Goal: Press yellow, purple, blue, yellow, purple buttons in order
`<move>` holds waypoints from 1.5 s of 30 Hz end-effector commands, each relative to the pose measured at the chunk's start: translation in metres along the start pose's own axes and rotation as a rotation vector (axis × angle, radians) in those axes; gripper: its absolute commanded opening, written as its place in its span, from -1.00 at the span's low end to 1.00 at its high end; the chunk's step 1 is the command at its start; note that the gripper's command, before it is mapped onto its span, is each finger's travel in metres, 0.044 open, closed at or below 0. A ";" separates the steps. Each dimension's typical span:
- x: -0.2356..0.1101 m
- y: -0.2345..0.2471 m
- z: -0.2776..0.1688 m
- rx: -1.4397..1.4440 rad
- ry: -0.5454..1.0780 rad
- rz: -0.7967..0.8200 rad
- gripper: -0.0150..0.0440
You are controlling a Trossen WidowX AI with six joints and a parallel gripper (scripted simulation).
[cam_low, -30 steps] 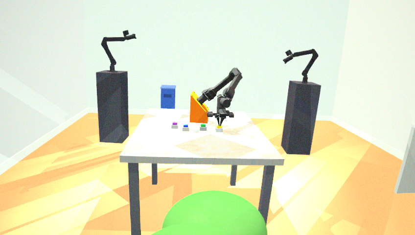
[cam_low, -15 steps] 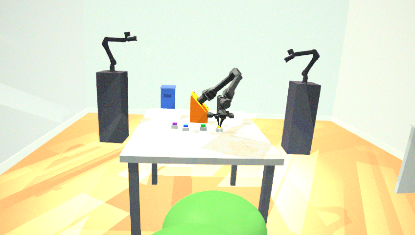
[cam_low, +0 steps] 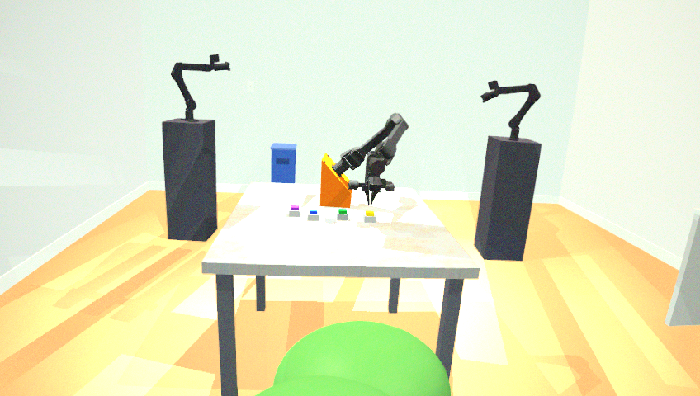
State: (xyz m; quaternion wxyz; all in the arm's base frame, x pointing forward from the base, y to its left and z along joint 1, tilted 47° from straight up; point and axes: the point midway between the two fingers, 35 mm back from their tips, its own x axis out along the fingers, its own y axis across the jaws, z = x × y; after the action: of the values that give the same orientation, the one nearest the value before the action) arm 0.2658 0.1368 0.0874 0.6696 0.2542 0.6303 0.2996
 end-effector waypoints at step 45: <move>0.002 -0.317 -0.043 -0.012 -0.016 -0.010 -0.42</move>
State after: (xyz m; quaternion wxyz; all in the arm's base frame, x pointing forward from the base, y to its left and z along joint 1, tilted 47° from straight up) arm 0.2468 -0.0802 -0.1443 0.6705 0.2457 0.6298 0.3057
